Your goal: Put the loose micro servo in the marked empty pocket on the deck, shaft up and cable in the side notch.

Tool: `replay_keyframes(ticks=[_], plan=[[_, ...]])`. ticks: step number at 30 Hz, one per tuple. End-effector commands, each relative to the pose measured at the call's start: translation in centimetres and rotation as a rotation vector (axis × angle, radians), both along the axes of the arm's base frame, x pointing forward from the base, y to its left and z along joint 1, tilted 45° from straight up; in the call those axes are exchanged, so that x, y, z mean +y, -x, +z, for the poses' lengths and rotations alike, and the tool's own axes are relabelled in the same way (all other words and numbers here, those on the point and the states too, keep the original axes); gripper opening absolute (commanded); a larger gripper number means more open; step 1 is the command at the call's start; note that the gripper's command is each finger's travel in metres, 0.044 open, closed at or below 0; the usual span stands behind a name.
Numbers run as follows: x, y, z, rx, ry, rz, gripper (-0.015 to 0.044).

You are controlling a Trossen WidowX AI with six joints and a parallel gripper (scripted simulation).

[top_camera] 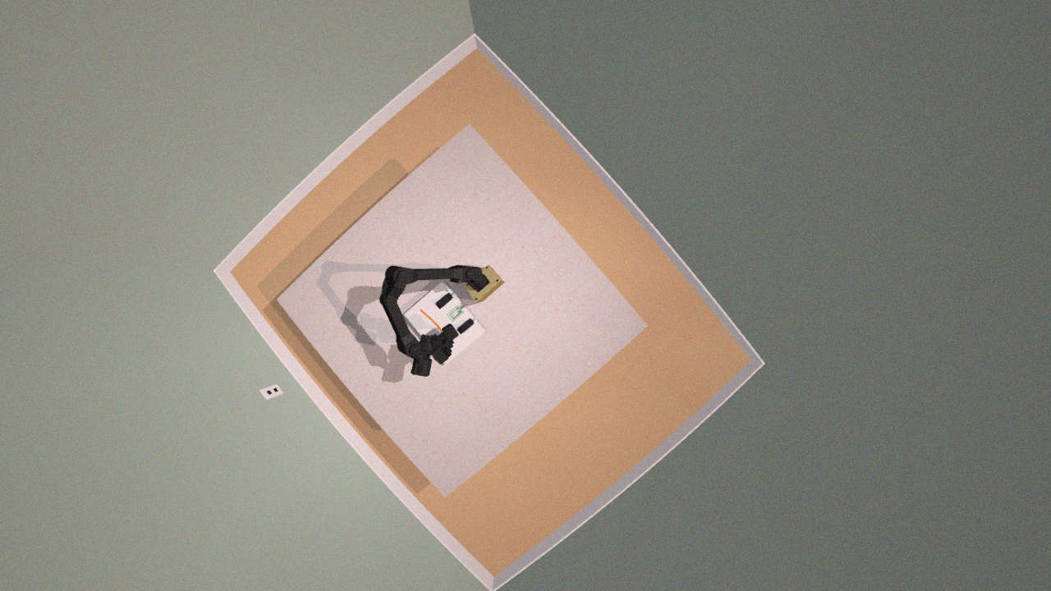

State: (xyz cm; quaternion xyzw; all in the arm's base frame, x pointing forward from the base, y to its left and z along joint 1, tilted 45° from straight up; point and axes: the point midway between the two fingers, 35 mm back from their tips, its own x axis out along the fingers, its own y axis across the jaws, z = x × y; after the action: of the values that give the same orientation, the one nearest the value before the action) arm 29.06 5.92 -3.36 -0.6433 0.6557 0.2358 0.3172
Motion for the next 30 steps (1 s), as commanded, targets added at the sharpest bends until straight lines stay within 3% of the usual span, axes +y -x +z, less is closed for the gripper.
replay_keyframes(ticks=[1, 12, 25, 30], plan=[[-0.5, 0.0, -0.5, 0.006, 0.008, 0.003, 0.0440], [-1.6, 0.0, -1.6, 0.006, 0.009, 0.003, 0.0440], [-1.6, 0.0, -1.6, 0.006, 0.009, 0.003, 0.0099], [-1.6, 0.0, -1.6, 0.006, 0.009, 0.003, 0.0065]])
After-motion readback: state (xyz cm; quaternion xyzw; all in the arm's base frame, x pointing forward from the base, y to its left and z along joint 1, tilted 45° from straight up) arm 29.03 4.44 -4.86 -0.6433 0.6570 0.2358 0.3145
